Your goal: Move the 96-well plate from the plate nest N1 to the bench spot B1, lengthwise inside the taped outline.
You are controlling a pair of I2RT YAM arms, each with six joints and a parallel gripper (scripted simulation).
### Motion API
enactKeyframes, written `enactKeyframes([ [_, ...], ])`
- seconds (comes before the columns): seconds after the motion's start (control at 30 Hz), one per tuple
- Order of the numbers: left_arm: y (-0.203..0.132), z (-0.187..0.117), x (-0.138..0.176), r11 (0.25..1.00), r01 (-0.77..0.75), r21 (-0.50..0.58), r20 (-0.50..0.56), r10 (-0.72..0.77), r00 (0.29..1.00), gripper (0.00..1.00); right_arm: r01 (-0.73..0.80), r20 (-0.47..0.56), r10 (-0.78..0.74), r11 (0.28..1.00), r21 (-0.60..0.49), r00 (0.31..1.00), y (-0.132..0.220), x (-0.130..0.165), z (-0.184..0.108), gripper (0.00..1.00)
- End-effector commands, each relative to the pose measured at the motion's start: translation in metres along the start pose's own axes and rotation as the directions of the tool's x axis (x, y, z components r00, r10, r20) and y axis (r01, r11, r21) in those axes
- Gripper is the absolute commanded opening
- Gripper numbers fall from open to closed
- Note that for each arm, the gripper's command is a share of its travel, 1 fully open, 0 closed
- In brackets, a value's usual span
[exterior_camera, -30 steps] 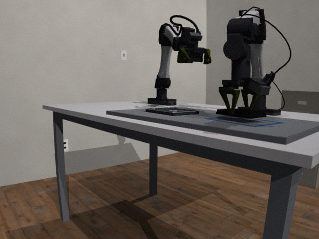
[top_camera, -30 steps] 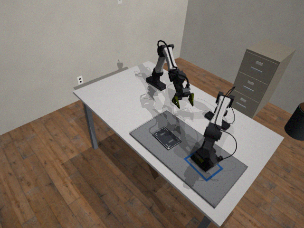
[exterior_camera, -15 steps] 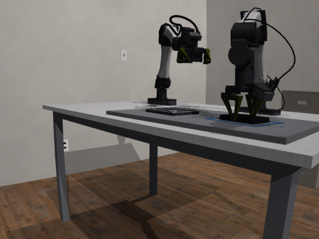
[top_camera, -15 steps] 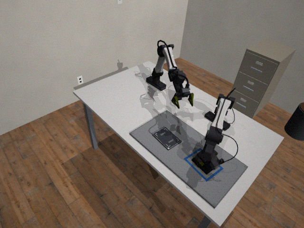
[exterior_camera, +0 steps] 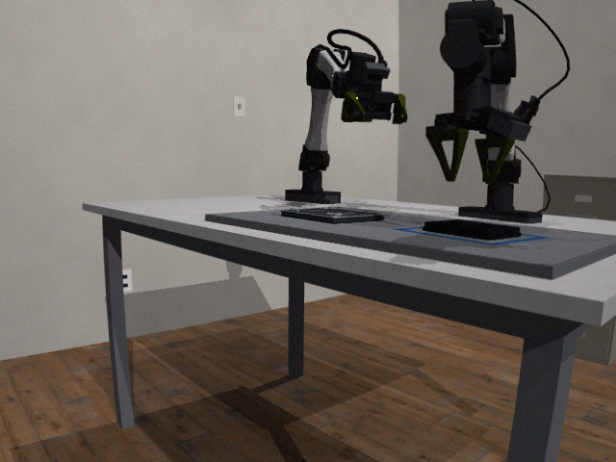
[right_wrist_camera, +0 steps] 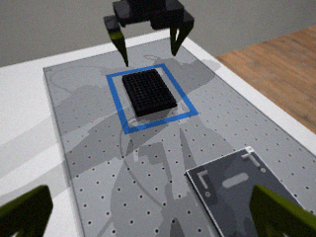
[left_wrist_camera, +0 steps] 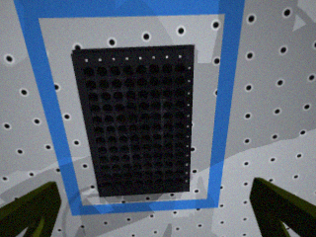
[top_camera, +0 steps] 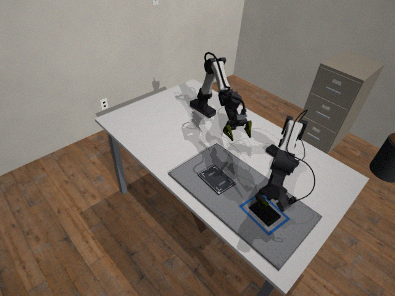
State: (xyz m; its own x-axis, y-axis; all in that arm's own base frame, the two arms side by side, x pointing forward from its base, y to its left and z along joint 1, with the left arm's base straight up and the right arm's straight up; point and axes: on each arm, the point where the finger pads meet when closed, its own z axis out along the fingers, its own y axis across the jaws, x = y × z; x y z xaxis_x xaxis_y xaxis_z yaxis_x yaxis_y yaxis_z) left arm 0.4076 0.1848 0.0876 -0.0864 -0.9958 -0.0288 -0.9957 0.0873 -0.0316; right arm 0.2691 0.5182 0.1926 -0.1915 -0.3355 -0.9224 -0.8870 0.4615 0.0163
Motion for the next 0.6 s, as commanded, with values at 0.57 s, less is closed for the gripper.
enactKeyframes([
  [0.57, 0.012, -0.048, 0.01, 0.723, -0.689, 0.06, 0.323, 0.639, 0.698, 1.0, 0.046, 0.171, -0.033, 0.996, -0.073, 0.985, 0.022, -0.068, -0.015, 1.0],
])
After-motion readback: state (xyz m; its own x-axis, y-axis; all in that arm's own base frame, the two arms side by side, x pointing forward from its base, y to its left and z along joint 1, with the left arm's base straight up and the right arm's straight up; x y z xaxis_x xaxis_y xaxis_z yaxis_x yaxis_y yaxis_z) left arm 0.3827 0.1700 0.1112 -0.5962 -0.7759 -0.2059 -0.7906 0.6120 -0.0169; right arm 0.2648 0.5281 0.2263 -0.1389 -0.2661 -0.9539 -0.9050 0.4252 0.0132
